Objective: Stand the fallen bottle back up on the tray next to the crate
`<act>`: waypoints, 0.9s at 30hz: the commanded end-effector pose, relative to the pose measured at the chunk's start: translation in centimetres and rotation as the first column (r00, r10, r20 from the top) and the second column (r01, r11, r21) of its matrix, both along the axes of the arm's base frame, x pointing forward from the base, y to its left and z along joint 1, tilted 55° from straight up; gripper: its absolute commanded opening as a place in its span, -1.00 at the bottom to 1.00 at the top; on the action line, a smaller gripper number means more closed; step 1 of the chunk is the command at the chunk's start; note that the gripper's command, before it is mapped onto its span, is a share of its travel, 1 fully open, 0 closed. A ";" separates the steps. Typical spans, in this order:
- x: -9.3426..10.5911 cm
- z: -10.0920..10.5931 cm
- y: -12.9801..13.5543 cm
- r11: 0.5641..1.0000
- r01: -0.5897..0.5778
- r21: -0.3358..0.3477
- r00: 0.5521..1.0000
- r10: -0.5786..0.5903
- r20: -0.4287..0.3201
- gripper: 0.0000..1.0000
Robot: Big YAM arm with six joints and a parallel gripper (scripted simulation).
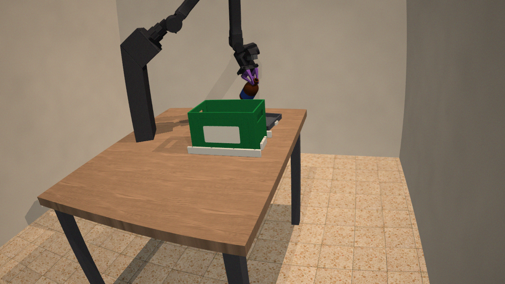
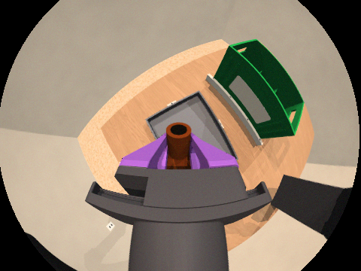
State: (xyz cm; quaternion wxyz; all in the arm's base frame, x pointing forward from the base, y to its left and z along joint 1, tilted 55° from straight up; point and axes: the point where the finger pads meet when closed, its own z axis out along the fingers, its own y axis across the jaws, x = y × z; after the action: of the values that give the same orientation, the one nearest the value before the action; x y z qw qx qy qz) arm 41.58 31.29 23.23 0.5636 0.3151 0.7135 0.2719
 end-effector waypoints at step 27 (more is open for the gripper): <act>-0.3 -0.9 0.5 0.997 0.062 -0.035 0.996 -0.060 0.066 -1.00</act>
State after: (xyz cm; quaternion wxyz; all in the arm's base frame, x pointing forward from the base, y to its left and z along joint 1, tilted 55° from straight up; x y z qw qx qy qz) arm 41.53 31.46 23.24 0.5967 0.3263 0.6864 0.2577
